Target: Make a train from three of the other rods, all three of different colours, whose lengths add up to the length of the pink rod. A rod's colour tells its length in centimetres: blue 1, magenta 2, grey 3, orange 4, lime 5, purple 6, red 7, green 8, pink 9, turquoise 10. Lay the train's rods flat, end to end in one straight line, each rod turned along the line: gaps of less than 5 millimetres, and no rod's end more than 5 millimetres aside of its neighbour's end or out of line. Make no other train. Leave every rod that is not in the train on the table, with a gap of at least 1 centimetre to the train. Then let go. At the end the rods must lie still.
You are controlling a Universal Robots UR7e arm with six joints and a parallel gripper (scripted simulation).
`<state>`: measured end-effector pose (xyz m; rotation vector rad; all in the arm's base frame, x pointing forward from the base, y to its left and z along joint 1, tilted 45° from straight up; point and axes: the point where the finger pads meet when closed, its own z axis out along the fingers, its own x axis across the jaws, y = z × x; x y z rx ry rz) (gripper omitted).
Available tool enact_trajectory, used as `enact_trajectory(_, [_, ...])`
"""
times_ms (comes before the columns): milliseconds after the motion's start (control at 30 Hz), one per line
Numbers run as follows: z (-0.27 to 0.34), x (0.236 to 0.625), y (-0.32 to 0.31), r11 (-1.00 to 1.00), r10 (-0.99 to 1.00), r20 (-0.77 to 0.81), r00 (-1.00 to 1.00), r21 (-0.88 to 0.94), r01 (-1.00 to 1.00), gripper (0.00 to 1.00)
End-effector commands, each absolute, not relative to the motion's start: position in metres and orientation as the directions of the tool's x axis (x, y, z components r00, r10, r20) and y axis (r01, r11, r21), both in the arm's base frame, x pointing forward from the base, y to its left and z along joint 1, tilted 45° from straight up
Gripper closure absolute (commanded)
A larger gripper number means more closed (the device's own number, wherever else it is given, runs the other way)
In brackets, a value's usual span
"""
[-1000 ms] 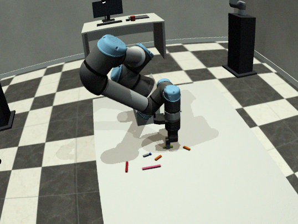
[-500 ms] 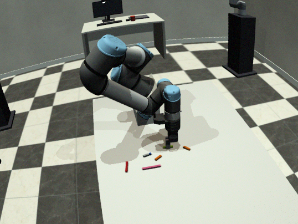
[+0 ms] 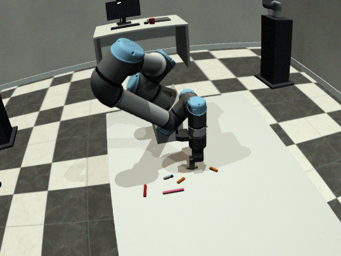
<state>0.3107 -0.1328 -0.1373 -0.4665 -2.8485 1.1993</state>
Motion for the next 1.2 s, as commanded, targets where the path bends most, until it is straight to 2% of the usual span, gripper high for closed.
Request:
enact_trajectory(0, [-0.132,0.312,-0.128,0.661,0.277,-0.101,-0.955,-0.701,0.266,0.76])
enact_trajectory(1167, [-0.070,0.323,-0.066,0.661,0.277,-0.101,-0.955,-0.701,0.266,0.76])
